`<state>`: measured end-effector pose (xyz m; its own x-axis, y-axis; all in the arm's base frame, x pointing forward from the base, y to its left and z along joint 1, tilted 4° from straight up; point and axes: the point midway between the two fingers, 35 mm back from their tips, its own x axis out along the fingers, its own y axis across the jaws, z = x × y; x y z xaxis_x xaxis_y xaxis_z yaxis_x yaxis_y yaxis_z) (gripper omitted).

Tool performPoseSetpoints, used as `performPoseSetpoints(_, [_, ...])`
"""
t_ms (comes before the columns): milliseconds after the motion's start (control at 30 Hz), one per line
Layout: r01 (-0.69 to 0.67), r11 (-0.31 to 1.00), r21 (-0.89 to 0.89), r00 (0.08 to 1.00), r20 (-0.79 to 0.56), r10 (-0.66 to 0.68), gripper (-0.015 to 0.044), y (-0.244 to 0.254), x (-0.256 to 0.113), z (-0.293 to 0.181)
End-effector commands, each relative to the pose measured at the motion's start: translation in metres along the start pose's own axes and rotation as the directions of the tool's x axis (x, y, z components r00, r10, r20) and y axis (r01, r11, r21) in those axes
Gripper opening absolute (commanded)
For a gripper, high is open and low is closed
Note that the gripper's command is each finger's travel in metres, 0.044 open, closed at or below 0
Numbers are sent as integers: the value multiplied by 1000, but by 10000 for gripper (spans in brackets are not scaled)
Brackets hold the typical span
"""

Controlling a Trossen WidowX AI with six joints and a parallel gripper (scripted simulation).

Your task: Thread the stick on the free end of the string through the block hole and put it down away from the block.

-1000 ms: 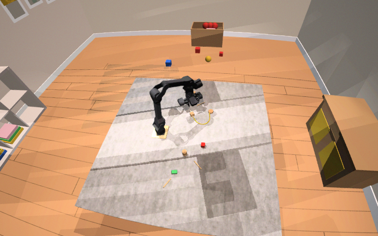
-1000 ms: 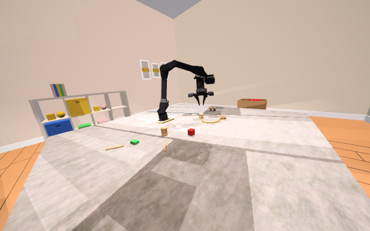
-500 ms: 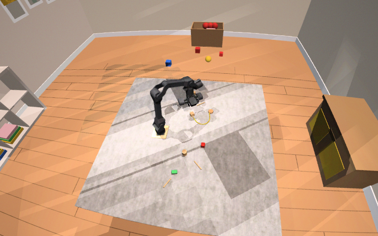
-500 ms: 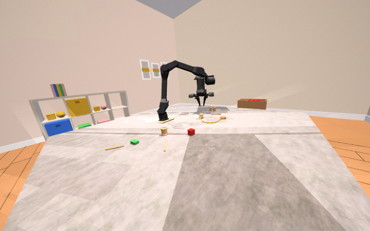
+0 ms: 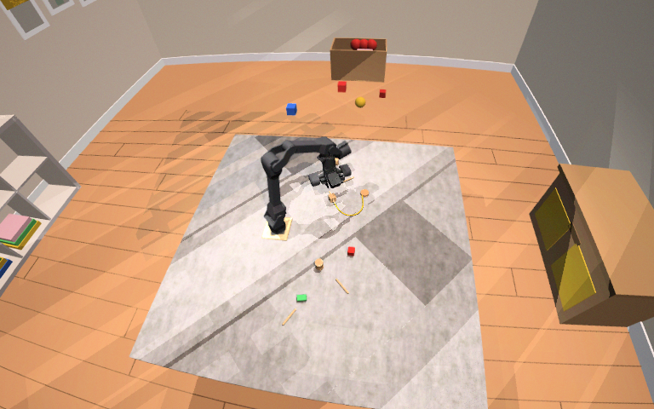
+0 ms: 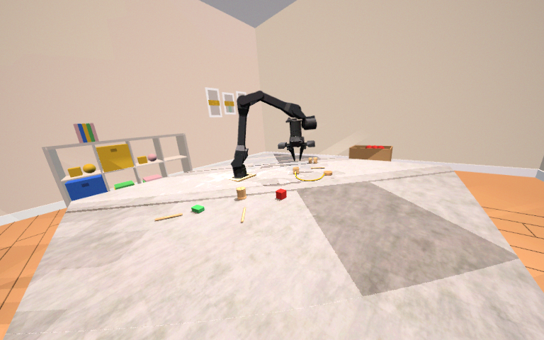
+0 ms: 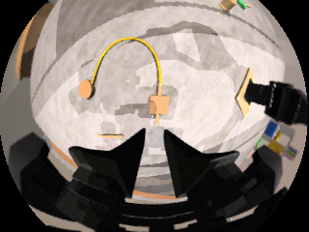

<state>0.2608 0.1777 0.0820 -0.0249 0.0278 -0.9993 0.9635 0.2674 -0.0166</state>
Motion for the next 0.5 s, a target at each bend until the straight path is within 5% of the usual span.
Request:
performPoseSetpoints(0, [14, 1000, 4, 1000, -1, -14, 121, -2, 10, 0])
performPoseSetpoints(467, [14, 1000, 4, 1000, -1, -14, 121, -3, 33, 0])
